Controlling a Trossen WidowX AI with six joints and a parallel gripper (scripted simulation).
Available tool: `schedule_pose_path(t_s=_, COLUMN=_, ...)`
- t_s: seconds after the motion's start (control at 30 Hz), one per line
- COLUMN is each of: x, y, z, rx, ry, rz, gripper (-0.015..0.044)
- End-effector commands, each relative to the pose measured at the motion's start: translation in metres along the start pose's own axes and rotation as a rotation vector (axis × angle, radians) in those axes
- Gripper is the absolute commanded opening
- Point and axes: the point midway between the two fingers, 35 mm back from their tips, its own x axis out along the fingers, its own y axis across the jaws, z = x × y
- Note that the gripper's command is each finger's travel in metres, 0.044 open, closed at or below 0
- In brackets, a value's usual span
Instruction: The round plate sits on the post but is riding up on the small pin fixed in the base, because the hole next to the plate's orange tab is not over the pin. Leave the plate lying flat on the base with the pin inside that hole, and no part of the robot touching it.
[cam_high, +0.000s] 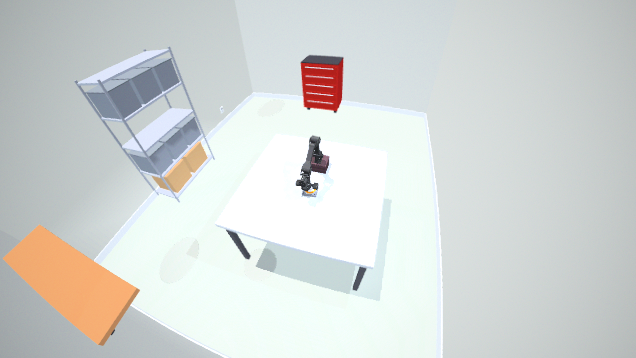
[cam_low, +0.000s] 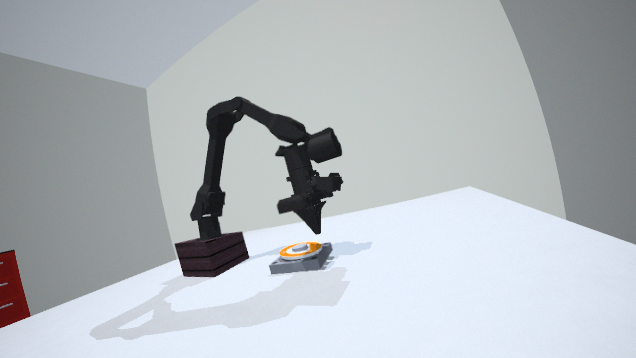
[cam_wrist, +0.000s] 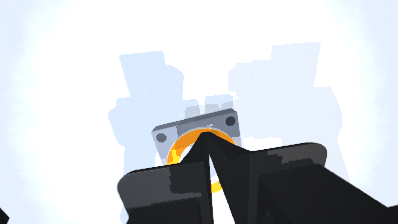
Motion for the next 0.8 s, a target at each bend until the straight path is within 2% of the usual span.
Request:
schedule_pose_path(t_s=0.0, x=0.025, y=0.002, z=-0.007, rx=0.005, ry=0.026, rz=0.004, gripper=0.0000)
schedule_pose_path(t_s=0.77, x=0.025, y=-0.020, z=-0.013, rx=0.005, ry=0.027, rz=0.002, gripper=0.0000)
